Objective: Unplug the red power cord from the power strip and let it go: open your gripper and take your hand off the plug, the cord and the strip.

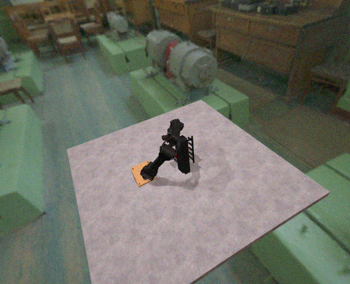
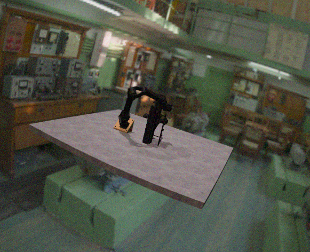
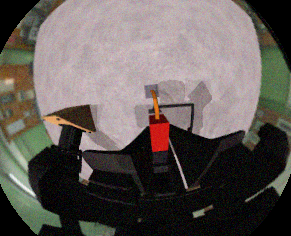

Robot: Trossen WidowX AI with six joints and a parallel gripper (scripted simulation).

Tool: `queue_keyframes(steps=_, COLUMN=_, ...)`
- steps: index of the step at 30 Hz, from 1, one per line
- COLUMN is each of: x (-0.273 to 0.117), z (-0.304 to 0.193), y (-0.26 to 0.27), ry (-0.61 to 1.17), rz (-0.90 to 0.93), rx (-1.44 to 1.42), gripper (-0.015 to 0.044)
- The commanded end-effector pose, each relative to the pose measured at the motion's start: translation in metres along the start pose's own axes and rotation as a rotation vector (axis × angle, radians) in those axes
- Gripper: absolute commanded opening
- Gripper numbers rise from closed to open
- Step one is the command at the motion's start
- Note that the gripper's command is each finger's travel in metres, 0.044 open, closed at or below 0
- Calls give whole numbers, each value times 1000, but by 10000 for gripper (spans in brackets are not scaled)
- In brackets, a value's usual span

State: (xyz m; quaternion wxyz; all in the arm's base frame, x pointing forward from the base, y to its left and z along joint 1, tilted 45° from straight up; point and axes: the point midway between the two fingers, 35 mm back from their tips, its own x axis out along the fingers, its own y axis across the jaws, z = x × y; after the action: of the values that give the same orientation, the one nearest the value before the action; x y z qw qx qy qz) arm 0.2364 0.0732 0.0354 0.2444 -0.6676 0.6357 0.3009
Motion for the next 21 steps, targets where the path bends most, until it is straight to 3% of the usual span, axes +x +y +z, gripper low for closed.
queue_keyframes(steps=1, x=0, z=0, y=0, ry=0, rz=1, rx=-2, gripper=28)
queue_keyframes(steps=6, x=0, z=0, y=0, ry=0, rz=1, rx=-2, gripper=0)
queue_keyframes(steps=21, x=-2, z=22, y=-2, ry=-2, rz=-1, rx=-3, gripper=0)
